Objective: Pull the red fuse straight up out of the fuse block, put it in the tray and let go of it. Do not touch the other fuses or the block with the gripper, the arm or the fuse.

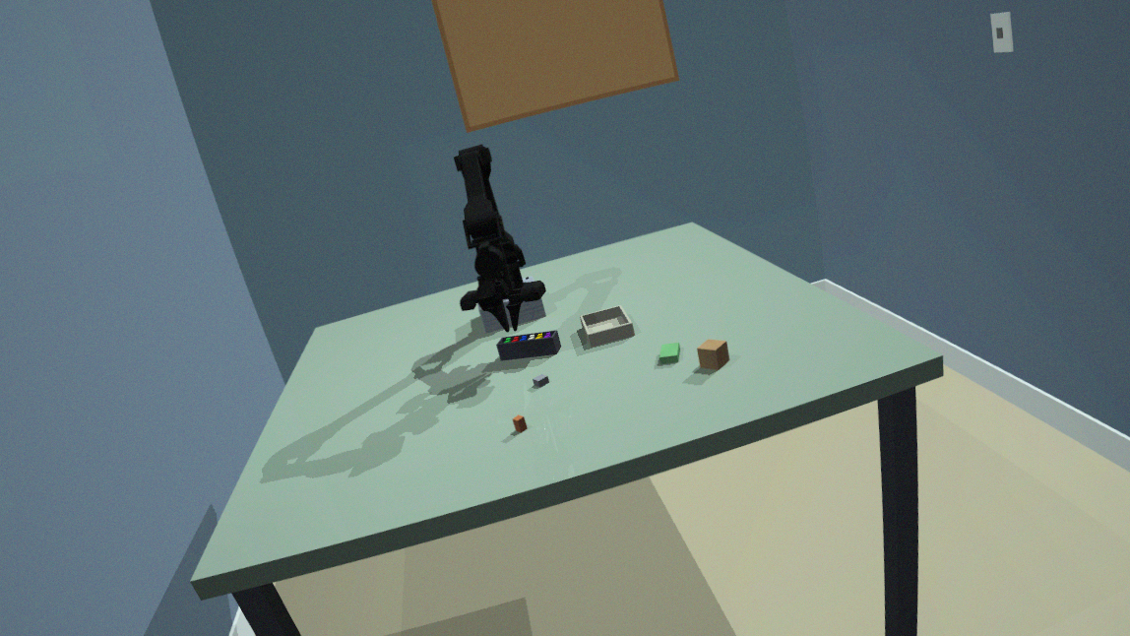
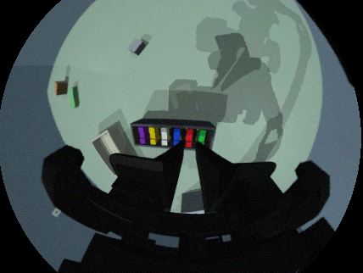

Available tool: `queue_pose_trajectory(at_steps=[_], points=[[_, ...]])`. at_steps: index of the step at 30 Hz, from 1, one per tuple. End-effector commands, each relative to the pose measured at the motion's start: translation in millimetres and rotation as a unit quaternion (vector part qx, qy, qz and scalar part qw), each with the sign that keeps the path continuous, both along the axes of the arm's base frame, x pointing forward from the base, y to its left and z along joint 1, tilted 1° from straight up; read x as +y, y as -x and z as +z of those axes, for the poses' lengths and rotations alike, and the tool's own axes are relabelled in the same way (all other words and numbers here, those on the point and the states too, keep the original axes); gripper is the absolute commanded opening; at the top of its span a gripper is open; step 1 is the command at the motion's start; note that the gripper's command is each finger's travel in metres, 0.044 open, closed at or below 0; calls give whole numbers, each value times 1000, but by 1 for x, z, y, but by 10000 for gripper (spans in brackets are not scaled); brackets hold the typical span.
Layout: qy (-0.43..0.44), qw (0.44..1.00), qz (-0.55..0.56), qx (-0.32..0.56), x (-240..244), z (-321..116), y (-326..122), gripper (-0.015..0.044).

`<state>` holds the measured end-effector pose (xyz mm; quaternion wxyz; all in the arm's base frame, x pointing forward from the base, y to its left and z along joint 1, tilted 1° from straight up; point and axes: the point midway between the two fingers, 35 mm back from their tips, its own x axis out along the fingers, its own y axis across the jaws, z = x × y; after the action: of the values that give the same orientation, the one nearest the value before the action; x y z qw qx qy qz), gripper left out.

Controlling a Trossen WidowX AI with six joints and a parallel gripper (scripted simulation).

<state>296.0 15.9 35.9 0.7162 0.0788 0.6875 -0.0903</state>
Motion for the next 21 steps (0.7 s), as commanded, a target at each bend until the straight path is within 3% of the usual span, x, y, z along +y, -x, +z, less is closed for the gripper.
queue_pose_trajectory(at_steps=[1,21], points=[[-3,1000,1,2,1,-5,1,72],[-3,1000,1,2,0,-17,1,72]])
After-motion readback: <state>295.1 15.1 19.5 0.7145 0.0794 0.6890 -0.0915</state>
